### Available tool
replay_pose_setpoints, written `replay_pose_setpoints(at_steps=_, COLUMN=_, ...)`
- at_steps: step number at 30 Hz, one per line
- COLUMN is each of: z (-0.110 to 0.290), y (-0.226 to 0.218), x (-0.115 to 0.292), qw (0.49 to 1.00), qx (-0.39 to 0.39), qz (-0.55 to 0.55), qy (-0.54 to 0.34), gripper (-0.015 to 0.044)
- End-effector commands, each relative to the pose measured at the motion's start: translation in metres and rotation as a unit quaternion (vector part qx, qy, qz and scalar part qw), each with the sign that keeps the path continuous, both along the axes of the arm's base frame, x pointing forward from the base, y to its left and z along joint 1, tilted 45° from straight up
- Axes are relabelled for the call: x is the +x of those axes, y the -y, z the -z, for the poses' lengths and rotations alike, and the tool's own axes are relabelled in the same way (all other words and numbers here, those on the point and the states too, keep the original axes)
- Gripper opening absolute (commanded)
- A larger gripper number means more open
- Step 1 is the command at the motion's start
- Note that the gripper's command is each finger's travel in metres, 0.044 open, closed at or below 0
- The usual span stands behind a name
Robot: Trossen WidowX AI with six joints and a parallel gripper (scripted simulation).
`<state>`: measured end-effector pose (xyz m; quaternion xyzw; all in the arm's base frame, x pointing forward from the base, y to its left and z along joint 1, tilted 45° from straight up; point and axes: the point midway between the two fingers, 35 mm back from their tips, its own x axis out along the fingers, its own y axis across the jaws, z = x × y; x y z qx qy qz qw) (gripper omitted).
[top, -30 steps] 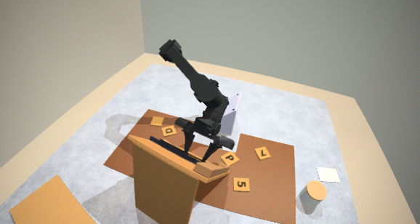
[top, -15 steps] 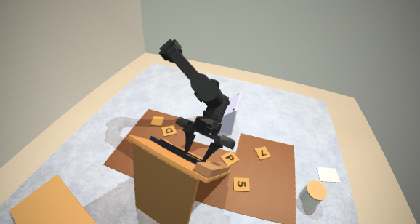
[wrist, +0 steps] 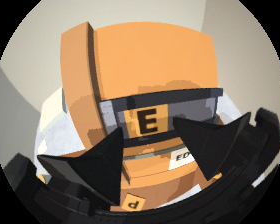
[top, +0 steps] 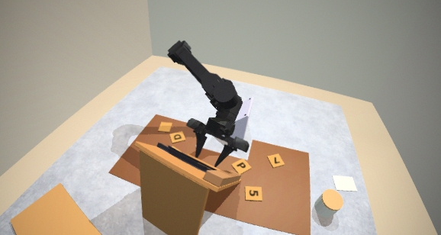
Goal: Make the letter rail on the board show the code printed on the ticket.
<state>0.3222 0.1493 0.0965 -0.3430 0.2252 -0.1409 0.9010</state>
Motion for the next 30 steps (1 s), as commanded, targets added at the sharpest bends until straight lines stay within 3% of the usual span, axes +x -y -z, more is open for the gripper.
replay_pose_setpoints(at_steps=1, z=-0.001, y=-0.001, x=-0.003, qw=1.000, qx=0.000, qz=0.001, qy=0.001, gripper=0.0295)
replay_pose_setpoints(at_steps=30, z=-0.004, y=-0.008, x=-0.018, qw=1.000, qx=0.000, qz=0.001, qy=0.001, gripper=0.0295)
